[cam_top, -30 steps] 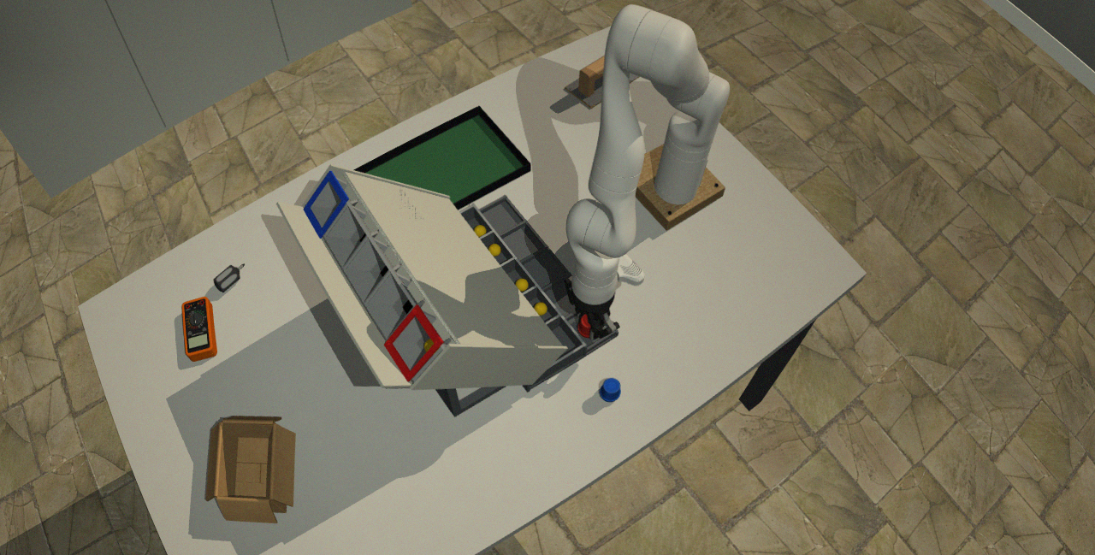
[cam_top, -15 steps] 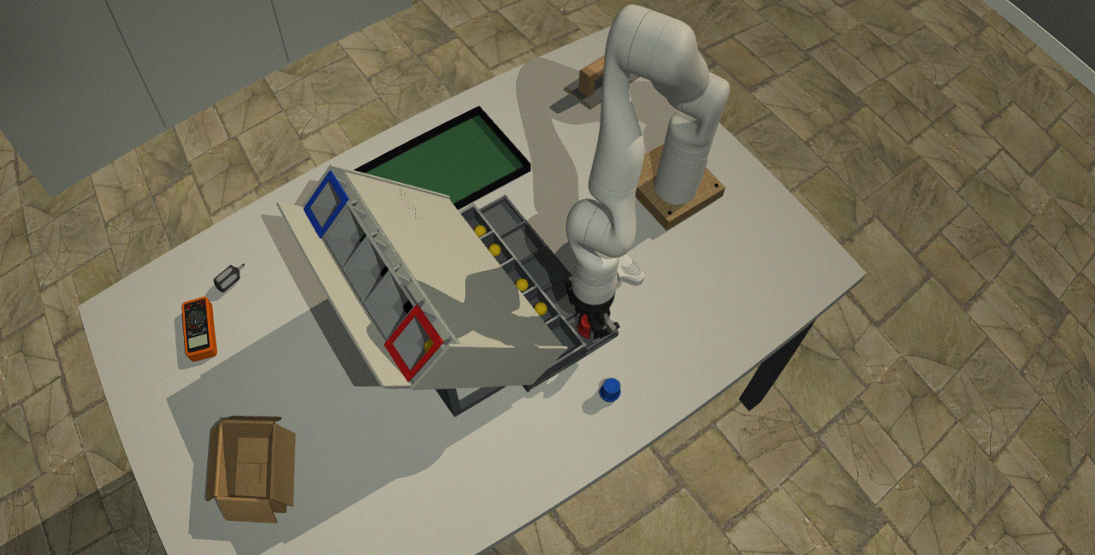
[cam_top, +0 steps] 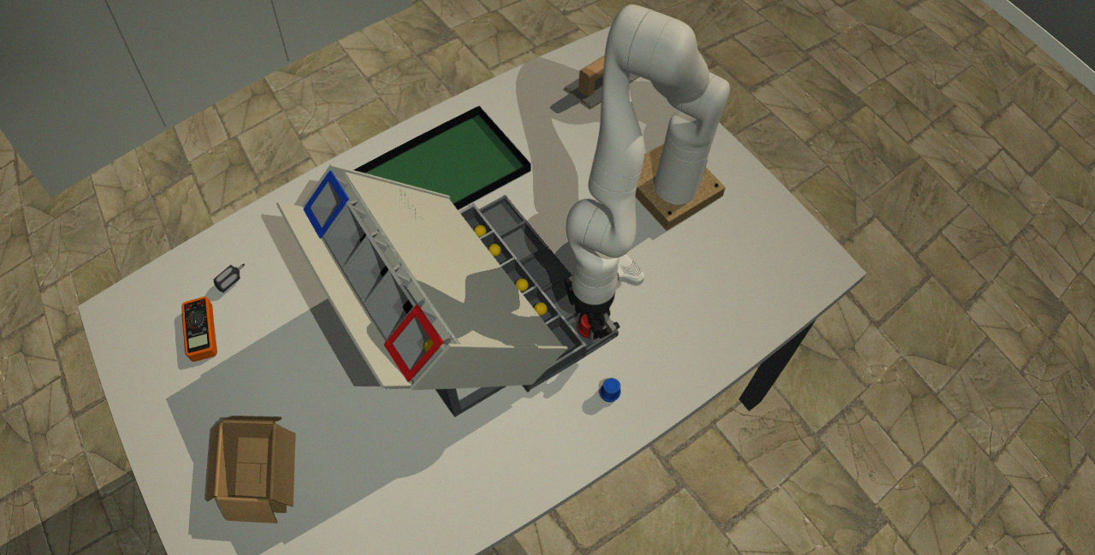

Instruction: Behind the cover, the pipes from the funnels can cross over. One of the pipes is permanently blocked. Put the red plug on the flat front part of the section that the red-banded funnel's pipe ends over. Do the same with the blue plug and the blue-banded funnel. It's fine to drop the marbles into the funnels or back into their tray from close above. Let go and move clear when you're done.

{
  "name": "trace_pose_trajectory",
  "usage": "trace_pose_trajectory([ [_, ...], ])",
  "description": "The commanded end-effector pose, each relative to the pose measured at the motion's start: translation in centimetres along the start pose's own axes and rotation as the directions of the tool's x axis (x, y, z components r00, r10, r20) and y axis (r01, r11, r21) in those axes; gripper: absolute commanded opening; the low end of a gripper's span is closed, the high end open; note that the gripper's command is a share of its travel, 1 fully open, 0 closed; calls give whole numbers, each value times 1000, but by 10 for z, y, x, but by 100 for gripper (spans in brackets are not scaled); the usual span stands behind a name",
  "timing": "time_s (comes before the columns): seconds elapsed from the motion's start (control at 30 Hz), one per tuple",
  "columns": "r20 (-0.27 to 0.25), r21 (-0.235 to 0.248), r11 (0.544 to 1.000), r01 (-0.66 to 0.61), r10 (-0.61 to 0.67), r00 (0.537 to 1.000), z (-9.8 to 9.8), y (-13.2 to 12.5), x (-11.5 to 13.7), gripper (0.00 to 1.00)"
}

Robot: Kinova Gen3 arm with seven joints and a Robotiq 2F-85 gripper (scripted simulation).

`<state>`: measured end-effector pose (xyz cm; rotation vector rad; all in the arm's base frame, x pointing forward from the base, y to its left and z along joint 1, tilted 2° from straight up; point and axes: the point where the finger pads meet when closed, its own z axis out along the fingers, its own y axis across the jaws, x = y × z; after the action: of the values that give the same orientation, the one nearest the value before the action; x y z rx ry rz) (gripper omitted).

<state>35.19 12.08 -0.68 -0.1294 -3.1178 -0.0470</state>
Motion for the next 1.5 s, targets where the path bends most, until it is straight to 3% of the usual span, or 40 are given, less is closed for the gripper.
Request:
trace_pose_trajectory([
  [0.0, 1, -1, 1000, 0, 0, 1000, -1, 0, 0, 42],
  [0.17, 1, -1, 1000, 0, 0, 1000, -1, 0, 0, 42],
  [0.2, 1, -1, 1000, 0, 0, 1000, -1, 0, 0, 65],
  [1.3, 2, 1, 1000, -2, 2, 1000, 0, -1, -1, 65],
  [1.33, 2, 1, 1000, -3, 3, 1000, -20, -1, 1, 65],
  [1.47, 2, 1, 1000, -3, 3, 1000, -20, -1, 1, 65],
])
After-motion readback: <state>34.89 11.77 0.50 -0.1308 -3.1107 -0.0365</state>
